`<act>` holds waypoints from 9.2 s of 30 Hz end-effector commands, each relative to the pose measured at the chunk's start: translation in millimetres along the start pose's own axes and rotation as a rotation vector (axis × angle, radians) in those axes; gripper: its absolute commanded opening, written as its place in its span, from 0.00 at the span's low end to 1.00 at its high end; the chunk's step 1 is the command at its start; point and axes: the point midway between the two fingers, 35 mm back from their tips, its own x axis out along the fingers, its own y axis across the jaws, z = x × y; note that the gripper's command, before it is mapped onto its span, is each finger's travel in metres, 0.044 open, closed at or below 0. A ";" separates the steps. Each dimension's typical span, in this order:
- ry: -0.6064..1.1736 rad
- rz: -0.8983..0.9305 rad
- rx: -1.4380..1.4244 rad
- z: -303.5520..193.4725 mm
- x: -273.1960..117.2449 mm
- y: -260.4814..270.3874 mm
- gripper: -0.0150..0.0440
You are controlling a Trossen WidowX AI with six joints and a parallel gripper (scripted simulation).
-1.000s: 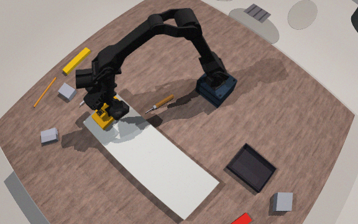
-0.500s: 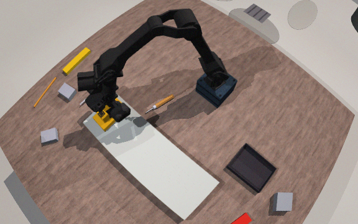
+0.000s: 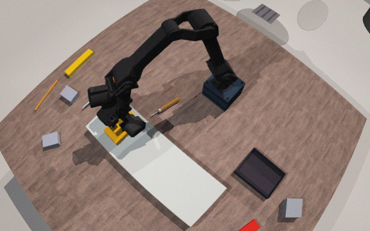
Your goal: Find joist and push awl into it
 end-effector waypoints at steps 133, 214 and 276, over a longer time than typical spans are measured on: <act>-0.002 0.039 0.001 -0.1 -6.5 253.6 0.25; -0.001 0.015 -0.006 -0.2 0.4 -34.0 0.25; -0.008 0.116 -0.329 61.2 -81.6 84.7 0.25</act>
